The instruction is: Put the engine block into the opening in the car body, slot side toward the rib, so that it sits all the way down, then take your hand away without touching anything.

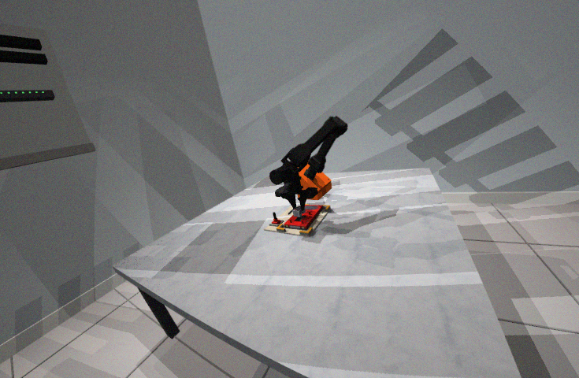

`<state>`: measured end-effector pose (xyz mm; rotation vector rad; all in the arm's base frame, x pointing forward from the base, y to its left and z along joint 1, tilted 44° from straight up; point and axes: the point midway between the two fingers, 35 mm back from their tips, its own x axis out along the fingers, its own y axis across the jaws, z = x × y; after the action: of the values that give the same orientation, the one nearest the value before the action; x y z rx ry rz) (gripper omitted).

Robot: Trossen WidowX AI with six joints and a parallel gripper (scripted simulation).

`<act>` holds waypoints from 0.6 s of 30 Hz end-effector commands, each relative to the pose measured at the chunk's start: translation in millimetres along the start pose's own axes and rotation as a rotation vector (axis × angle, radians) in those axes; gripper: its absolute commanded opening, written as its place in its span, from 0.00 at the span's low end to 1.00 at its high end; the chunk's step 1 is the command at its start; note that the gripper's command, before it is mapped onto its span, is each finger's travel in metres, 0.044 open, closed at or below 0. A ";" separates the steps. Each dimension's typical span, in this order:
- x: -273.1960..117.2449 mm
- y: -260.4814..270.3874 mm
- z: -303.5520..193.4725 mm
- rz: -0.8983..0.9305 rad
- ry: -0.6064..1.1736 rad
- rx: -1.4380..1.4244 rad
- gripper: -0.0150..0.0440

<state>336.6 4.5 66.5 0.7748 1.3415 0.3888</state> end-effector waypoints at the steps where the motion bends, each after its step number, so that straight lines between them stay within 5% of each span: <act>1: 0.8 0.7 -0.1 0.003 -0.001 -0.055 0.52; 18: 4.2 1.0 -0.2 0.003 -0.001 -0.051 0.52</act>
<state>337.3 6.9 64.6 0.7150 1.3194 0.4340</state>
